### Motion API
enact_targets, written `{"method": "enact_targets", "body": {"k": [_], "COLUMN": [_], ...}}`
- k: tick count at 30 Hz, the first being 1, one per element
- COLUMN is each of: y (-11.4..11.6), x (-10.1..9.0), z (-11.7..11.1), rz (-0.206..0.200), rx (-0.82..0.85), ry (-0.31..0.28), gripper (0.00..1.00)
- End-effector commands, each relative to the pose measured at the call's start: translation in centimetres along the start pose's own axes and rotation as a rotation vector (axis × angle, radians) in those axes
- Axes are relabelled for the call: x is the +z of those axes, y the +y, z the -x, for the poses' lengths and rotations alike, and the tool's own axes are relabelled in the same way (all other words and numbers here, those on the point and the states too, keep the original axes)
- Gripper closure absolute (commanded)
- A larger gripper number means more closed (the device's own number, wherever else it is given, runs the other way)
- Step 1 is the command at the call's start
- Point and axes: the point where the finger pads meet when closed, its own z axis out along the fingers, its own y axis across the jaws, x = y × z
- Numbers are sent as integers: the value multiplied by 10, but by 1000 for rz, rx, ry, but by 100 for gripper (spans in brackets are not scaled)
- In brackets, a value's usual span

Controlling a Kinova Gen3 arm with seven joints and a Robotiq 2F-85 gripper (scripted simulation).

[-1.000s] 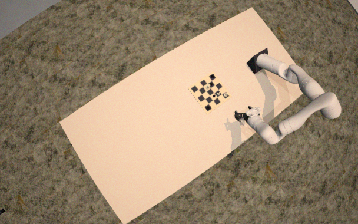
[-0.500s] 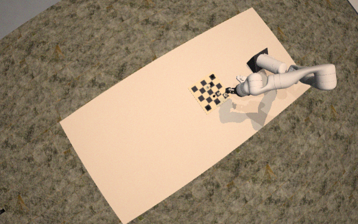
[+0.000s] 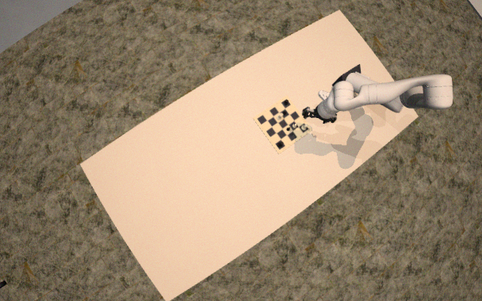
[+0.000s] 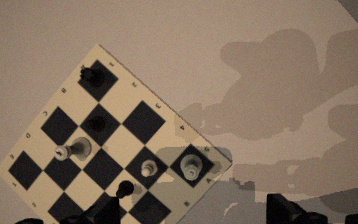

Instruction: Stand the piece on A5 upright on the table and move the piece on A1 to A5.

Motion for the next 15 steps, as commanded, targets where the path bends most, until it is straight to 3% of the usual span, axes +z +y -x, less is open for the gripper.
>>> {"method": "enact_targets", "body": {"k": [1, 15], "y": [-1, 0], "x": [-1, 0], "z": [0, 0], "rz": [-2, -1], "rx": [2, 6], "ry": [-1, -1], "gripper": [0, 0]}}
